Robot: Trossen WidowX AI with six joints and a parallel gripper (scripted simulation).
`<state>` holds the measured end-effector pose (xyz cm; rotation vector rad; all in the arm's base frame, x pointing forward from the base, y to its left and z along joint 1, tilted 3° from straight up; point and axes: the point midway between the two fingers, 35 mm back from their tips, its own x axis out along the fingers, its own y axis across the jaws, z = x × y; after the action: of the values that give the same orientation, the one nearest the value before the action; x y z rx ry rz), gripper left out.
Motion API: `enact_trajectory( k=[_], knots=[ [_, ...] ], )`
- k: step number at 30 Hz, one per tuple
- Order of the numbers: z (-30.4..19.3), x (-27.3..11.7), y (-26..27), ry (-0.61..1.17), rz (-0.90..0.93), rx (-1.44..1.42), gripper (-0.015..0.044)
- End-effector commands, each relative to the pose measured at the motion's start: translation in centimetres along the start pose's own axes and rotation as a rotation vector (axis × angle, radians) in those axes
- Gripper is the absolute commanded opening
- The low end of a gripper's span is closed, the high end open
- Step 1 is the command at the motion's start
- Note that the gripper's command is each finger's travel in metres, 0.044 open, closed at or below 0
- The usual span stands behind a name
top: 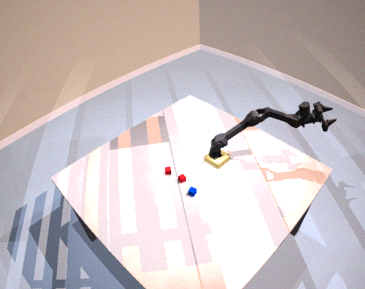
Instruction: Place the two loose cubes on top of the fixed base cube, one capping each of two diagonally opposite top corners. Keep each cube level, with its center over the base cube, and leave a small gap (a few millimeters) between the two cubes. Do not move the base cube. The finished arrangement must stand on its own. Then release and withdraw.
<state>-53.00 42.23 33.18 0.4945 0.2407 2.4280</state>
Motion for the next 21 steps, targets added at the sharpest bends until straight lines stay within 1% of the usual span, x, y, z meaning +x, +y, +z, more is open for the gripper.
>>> enact_trajectory(
  k=[1,3,5,12,16,21],
  knots=[
    [0.1,0.0,-0.3,0.001,-0.005,-0.004,0.0374],
    [0.7,-0.1,-2.6,0.011,-0.041,-0.033,0.0321],
    [1.7,-0.5,-6.2,0.027,-0.096,-0.075,0.0269],
    [5.0,-3.0,-17.1,0.087,-0.271,-0.197,0.0265],
    [7.1,-5.6,-23.4,0.135,-0.382,-0.266,0.0265],
    [9.5,-9.8,-30.7,0.209,-0.521,-0.346,0.0265]
  ],
)
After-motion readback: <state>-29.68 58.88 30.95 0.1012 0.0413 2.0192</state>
